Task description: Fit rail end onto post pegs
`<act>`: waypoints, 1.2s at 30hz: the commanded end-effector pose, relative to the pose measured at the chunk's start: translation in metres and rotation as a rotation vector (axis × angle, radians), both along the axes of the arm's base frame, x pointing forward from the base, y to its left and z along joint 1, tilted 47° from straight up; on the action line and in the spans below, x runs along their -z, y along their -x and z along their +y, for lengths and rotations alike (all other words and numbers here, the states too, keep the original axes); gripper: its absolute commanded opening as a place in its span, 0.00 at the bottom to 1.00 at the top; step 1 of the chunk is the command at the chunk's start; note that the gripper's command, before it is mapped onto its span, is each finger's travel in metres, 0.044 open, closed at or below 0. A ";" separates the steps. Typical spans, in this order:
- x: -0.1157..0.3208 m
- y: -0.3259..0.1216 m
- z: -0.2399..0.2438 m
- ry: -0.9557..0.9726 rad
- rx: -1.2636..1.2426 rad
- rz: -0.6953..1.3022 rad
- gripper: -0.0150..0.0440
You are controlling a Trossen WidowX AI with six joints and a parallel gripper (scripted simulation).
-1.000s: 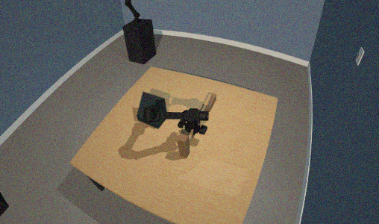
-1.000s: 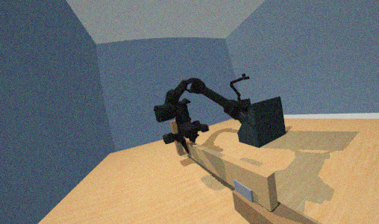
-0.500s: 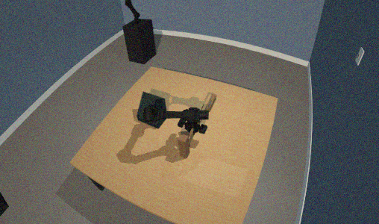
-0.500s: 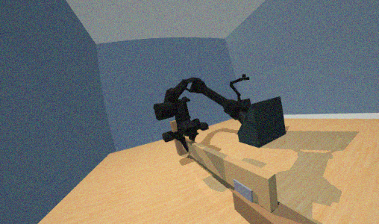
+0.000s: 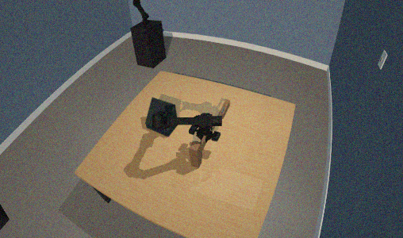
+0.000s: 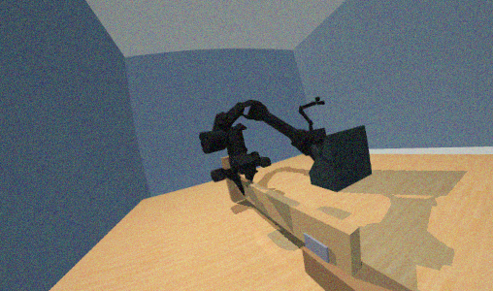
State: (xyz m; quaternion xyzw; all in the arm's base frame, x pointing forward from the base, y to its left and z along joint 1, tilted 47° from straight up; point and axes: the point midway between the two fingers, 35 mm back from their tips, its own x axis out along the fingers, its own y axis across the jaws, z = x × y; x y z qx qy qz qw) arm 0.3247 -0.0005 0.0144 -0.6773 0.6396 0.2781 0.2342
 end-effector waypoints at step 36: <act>-0.001 0.000 0.004 -0.014 -0.001 -0.002 0.25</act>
